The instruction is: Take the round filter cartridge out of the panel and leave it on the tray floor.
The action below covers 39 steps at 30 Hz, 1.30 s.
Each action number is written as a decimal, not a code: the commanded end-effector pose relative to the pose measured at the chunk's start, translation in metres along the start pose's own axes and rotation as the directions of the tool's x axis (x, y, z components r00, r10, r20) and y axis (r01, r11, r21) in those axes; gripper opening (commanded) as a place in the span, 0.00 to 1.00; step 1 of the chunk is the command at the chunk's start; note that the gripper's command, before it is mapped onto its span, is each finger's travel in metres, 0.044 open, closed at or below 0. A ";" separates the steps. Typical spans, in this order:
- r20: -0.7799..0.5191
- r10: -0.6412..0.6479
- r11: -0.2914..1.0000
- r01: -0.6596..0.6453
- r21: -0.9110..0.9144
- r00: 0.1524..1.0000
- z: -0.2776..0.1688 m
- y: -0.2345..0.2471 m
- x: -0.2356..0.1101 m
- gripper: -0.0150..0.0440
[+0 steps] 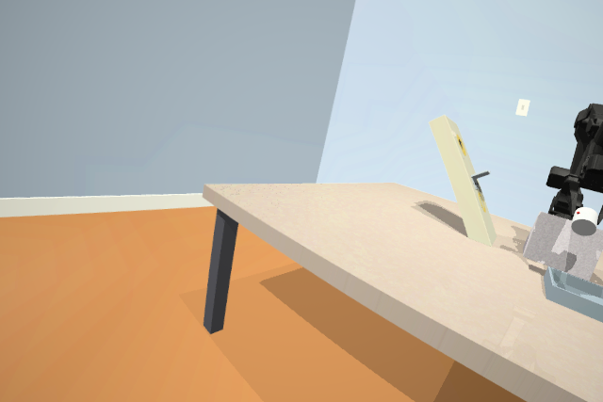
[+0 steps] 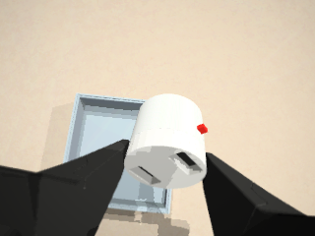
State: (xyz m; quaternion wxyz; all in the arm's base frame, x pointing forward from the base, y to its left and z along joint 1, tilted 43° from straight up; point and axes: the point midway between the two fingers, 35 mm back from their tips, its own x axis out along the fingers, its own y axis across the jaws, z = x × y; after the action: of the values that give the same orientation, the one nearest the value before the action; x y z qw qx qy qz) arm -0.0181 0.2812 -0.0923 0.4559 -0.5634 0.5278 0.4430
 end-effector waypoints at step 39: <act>-0.028 0.105 0.975 -0.108 -0.193 0.994 -0.074 0.048 0.098 0.65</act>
State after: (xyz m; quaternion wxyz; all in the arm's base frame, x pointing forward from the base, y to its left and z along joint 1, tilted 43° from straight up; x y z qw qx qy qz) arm -0.0595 0.1864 -0.1772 0.3682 -0.5816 0.5166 0.5092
